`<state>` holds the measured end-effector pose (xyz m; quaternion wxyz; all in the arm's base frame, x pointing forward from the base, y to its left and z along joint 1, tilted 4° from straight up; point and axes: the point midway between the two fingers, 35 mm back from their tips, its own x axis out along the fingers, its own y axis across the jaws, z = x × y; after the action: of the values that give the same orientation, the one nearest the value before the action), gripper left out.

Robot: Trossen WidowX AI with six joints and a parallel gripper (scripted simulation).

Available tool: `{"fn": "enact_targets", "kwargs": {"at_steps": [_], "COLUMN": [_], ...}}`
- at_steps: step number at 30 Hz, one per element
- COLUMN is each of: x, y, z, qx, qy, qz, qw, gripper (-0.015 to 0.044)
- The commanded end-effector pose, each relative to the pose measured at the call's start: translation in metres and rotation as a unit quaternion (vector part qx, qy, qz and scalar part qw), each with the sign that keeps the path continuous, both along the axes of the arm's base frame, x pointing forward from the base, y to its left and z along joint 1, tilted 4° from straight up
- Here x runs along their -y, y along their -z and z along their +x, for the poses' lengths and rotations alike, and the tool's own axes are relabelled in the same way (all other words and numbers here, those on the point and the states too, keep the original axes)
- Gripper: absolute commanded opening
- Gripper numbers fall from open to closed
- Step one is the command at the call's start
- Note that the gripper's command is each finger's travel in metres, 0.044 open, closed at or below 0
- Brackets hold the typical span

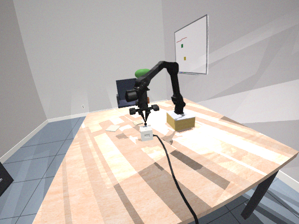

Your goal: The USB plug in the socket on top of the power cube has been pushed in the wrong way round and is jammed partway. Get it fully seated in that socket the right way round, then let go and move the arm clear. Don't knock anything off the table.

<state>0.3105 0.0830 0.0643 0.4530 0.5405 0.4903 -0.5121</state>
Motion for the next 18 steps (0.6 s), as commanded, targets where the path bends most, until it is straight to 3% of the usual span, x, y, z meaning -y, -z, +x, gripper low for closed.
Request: {"fn": "enact_targets", "kwargs": {"at_steps": [1,18], "x": [0.0,0.001], "y": [-0.005,-0.017], "z": [0.001,0.001], "qx": [0.003,0.003], "qy": [-0.001,-0.001], "qz": [0.001,0.001], "qw": [1.0,1.0], "gripper": [0.0,0.0]}}
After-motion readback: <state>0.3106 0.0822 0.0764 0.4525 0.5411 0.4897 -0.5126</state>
